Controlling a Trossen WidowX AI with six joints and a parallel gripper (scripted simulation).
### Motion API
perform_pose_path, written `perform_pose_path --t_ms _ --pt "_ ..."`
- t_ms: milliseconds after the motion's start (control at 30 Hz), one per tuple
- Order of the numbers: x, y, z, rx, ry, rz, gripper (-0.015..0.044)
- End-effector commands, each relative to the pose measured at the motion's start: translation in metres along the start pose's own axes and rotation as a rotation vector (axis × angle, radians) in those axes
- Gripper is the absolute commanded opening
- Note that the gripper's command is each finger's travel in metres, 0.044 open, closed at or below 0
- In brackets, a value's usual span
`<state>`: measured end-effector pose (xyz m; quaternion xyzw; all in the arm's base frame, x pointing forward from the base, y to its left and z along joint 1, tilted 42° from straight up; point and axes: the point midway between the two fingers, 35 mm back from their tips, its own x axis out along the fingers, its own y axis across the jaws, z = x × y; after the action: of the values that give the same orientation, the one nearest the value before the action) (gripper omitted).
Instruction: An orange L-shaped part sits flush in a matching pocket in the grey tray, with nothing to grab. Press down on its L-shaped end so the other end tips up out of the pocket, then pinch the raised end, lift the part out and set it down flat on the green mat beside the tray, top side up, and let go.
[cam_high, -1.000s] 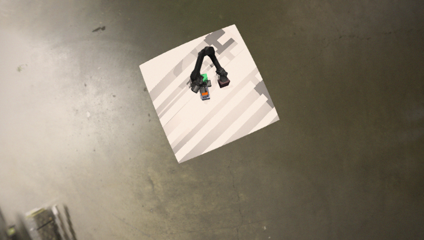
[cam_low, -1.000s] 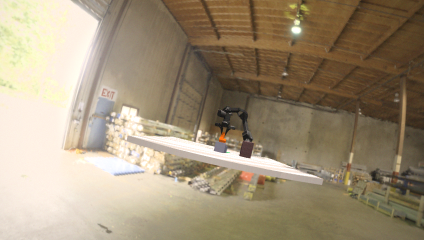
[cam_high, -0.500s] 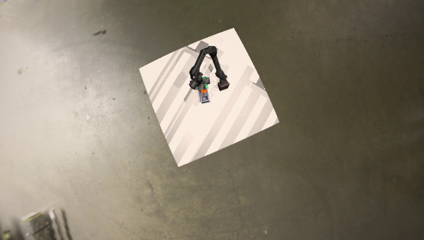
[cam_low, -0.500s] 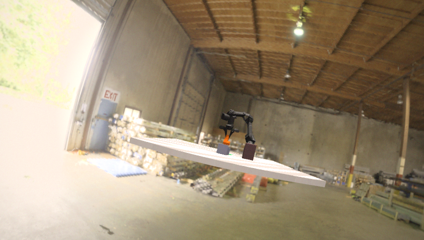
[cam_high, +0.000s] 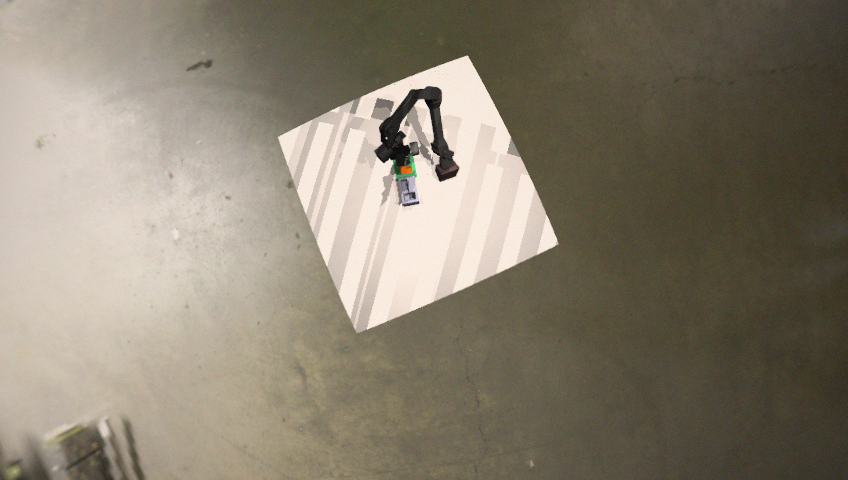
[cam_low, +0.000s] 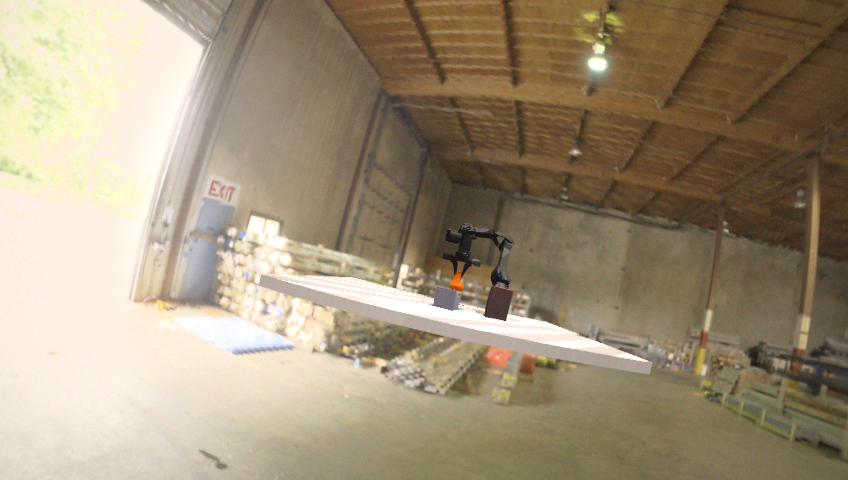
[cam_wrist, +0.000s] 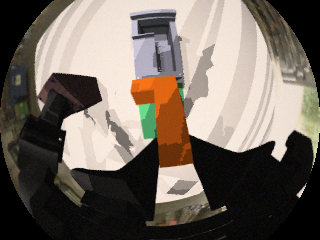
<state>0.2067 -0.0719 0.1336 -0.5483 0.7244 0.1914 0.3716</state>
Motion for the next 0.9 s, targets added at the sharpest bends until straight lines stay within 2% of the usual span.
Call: perform_pose_path --t_ms 0,300,867 --pt "0.000 0.003 -0.019 -0.005 0.007 -0.001 0.0000" --pt "0.003 0.004 -0.025 -0.005 0.008 -0.001 0.0000" --pt "0.028 0.004 -0.026 -0.004 0.008 -0.002 0.0000"
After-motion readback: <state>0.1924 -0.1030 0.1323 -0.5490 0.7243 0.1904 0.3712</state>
